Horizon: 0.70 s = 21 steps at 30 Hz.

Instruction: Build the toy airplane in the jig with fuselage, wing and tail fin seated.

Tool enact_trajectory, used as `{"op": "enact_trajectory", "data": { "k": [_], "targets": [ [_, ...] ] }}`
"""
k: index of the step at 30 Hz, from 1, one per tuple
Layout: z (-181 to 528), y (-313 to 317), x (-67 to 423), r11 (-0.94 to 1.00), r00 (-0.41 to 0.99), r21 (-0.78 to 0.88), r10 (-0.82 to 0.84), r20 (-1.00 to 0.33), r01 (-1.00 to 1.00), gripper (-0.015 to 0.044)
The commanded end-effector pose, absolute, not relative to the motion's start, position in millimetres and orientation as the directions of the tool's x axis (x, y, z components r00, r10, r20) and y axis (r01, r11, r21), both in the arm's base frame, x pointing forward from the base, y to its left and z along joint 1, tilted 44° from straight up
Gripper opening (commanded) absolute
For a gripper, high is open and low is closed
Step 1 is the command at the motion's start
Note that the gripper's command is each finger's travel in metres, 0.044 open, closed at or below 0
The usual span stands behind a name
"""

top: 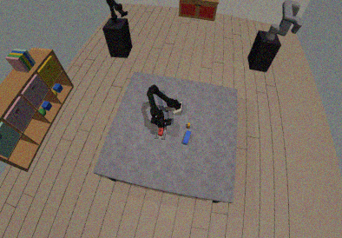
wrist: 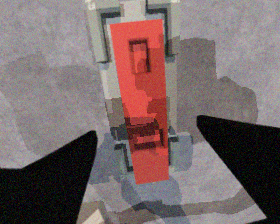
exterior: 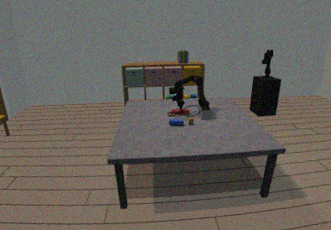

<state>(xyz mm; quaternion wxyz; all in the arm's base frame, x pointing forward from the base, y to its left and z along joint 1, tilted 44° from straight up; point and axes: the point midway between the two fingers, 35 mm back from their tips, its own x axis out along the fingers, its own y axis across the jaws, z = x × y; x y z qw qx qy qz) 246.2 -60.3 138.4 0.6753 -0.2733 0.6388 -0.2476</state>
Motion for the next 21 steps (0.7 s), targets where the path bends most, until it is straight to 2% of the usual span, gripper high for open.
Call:
{"op": "enact_trajectory", "data": {
  "k": [1, 11, 15, 21],
  "targets": [
    [180.3, -20.3, 239.7, 0.726, 0.062, -0.687, -0.685, -0.726, -0.016, 0.044],
    [185.9, -13.8, 242.9, 0.724, 0.062, -0.69, -0.688, -0.723, -0.015, 0.044],
    [183.1, -16.8, 244.3, 0.72, 0.063, -0.669, -0.688, -0.723, 0.181, 0.044],
    [182.9, -17.1, 244.4, 0.719, 0.063, -0.666, -0.688, -0.723, 0.198, 0.044]
  ]
}}
